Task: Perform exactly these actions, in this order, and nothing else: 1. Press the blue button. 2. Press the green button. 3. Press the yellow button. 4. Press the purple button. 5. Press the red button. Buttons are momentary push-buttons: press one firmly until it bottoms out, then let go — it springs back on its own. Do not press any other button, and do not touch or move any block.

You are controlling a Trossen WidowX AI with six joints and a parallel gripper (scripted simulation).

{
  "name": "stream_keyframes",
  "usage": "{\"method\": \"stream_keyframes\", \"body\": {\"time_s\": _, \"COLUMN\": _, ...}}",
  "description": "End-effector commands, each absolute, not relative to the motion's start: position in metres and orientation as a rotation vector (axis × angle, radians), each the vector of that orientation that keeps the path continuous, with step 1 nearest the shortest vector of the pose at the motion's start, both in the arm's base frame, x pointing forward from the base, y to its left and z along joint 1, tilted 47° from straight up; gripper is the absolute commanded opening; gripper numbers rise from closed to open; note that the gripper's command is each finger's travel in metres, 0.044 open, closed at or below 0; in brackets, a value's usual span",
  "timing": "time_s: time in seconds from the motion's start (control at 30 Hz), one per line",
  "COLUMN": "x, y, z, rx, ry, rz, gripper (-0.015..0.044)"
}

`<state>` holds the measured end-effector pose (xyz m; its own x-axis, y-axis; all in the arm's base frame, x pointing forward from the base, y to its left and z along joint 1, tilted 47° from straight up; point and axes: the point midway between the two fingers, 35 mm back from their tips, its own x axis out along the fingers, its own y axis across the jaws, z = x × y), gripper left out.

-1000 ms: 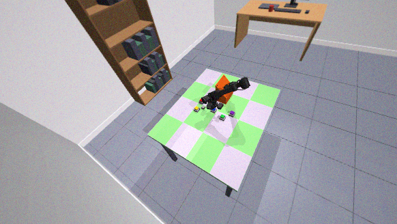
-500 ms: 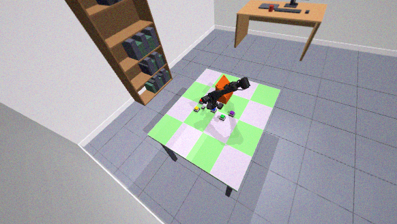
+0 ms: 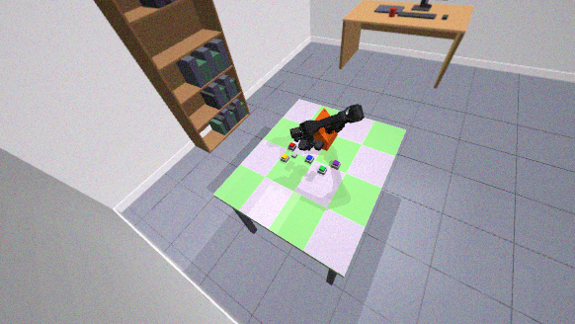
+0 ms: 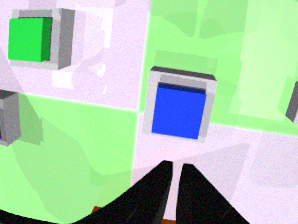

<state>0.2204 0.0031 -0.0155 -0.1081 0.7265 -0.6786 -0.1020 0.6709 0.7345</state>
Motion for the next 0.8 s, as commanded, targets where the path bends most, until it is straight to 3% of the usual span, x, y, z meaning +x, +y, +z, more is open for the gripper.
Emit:
{"method": "stream_keyframes", "body": {"time_s": 0.0, "x": 0.224, "y": -0.01, "z": -0.002, "rx": 0.526, "ry": 1.522, "rz": 0.762, "gripper": 0.002}}
{"method": "stream_keyframes", "body": {"time_s": 0.13, "x": 0.228, "y": -0.004, "z": 0.005, "rx": 0.523, "ry": 1.523, "rz": 0.757, "gripper": 0.002}}
{"method": "stream_keyframes", "body": {"time_s": 0.4, "x": 0.249, "y": 0.075, "z": 0.085, "rx": 0.53, "ry": 1.52, "rz": 0.766, "gripper": 0.002}}
{"method": "stream_keyframes", "body": {"time_s": 0.77, "x": 0.243, "y": 0.121, "z": 0.044, "rx": 0.532, "ry": 1.519, "rz": 0.769, "gripper": 0.002}}
